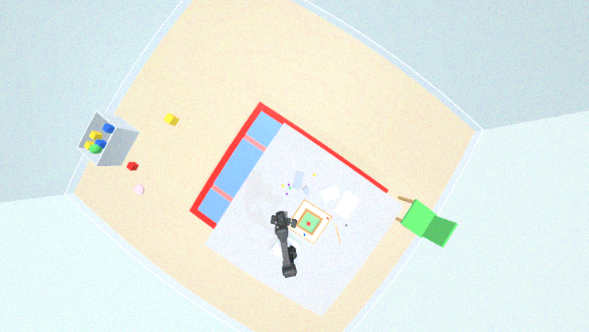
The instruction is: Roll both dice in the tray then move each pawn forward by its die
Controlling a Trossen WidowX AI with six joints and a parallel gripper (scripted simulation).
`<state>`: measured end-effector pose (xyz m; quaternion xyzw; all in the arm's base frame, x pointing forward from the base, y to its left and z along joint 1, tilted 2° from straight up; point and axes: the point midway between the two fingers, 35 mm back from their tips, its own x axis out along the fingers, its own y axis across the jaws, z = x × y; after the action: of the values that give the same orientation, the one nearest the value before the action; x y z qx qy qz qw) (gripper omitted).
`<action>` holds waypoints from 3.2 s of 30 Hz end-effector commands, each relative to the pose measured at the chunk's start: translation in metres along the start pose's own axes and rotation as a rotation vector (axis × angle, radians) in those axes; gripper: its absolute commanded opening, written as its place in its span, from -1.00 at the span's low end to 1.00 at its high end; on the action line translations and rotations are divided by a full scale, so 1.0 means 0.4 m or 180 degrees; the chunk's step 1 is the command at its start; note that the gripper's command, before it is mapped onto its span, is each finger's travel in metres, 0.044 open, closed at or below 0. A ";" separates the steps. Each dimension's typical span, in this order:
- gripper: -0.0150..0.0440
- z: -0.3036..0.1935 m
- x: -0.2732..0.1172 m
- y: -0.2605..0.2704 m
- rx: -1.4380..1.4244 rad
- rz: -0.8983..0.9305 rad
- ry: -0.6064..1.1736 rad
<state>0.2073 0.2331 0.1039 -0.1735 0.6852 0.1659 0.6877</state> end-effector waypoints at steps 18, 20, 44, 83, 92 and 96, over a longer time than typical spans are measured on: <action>-0.49 0.047 0.038 -0.278 0.0705 -0.0075 -0.0035; -0.49 0.046 0.040 -0.305 0.0751 -0.0079 -0.0033; -0.49 -0.034 0.074 -0.615 0.1266 -0.0097 -0.0004; -0.49 -0.021 0.106 -0.656 0.1208 -0.0655 -0.2656; -0.49 -0.042 0.034 -0.474 0.1216 -0.0637 -0.2659; -0.49 -0.043 0.034 -0.473 0.1216 -0.0637 -0.2660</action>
<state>0.2854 0.0576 0.0940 -0.0277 0.3446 0.0316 0.9378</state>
